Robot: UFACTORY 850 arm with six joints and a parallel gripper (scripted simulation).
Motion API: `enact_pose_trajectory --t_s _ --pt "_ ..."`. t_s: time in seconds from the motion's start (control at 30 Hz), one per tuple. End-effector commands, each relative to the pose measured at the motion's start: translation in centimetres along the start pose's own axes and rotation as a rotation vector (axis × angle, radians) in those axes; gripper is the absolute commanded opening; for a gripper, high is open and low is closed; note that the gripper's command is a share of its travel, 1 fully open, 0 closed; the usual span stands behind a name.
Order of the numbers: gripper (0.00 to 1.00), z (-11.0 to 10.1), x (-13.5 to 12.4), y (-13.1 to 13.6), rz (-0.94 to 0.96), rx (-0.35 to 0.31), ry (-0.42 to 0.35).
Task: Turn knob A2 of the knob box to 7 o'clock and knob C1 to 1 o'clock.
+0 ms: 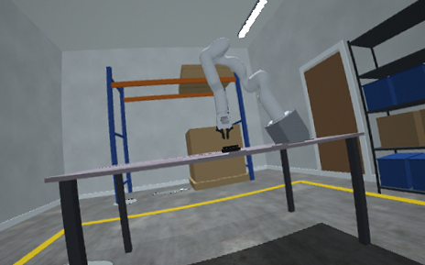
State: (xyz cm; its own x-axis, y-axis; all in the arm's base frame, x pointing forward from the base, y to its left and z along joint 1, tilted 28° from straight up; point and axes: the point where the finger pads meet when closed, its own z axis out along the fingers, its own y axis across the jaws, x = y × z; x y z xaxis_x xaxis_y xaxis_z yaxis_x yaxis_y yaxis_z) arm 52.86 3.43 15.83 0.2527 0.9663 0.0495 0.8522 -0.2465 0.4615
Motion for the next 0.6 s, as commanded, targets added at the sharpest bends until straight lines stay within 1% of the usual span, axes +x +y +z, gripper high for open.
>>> enact_pose_trajectory --t_s 0.0,0.57 --pt "0.19 -0.03 0.02 0.06 0.000 -0.001 0.001" --pt "0.19 0.42 0.01 0.05 0.000 -0.002 0.001"
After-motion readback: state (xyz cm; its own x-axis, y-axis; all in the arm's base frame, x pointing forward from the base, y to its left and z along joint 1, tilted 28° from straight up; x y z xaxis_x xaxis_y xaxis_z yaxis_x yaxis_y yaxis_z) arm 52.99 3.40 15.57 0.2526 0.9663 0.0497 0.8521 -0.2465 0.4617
